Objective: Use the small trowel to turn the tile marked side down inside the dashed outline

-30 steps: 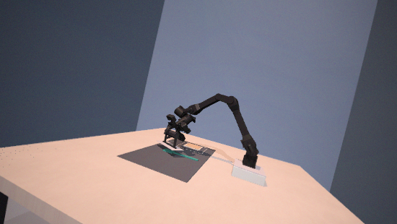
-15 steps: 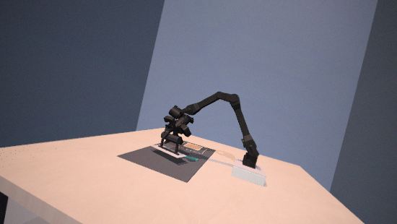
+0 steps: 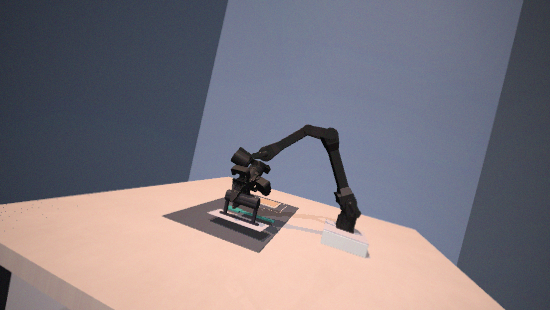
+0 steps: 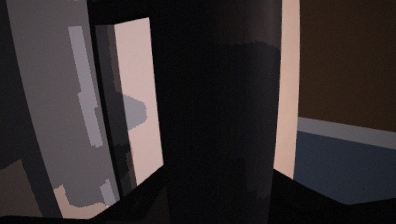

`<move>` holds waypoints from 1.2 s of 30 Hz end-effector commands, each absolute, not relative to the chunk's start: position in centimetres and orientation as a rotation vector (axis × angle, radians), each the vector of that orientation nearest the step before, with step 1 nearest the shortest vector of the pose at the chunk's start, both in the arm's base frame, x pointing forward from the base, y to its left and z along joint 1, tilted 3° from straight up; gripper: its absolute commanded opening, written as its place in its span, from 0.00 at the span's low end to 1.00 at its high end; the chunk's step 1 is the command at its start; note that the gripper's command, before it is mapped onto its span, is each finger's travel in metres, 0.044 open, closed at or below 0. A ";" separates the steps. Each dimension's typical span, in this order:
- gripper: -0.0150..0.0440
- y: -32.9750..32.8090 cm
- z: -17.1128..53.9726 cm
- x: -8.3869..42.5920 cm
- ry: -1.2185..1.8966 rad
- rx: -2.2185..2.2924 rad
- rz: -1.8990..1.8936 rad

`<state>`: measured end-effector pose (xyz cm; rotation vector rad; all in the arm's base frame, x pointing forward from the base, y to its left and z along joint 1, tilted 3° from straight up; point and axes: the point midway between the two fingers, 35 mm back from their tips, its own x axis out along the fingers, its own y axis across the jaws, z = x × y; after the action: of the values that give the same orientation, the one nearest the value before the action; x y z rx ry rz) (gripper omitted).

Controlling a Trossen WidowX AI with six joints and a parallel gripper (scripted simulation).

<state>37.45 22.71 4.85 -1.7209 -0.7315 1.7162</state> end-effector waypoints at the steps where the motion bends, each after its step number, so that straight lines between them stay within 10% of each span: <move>1: 0.25 24.2 5.7 36.2 -0.808 -1.722 1.722; 36: 0.25 24.2 2.1 36.3 -0.811 -1.722 1.724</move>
<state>36.21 24.04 2.04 -1.7248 -0.7923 1.7365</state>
